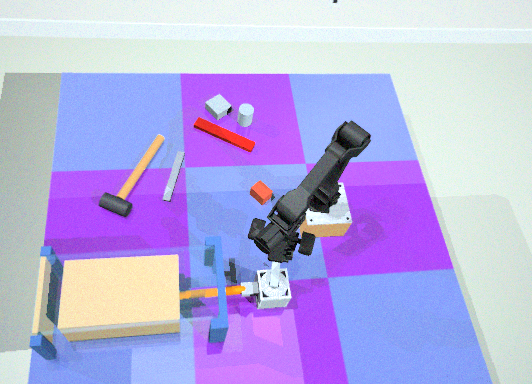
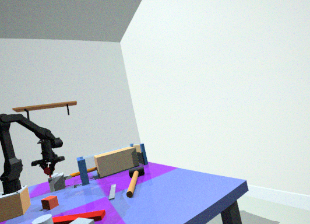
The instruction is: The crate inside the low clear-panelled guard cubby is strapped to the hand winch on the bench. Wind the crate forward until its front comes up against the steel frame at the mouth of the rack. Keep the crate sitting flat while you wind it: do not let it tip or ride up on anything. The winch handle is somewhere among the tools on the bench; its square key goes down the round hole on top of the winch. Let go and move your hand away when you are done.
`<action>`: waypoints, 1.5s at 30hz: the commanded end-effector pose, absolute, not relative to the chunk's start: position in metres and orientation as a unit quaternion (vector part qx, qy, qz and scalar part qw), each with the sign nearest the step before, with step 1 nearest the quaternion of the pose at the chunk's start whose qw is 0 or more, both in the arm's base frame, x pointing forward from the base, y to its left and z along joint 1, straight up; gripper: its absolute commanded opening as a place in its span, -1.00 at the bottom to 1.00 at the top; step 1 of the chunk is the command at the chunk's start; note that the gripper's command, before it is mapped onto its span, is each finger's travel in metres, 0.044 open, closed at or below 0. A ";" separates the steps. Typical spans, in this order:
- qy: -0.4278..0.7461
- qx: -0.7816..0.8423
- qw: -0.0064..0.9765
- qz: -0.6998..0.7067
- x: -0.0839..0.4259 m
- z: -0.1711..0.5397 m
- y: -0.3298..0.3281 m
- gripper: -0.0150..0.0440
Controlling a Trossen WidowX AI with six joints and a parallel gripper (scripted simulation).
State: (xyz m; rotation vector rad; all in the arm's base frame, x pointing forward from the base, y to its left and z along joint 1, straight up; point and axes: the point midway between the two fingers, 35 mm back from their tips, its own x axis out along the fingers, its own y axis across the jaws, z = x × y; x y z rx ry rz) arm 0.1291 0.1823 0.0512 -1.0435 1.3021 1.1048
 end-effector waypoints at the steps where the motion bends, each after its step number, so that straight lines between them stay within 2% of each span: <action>1: 0.539 -0.444 0.554 0.452 0.146 0.050 0.185 -0.49; 45: 0.538 -0.445 0.556 0.452 0.188 0.051 0.203 -0.49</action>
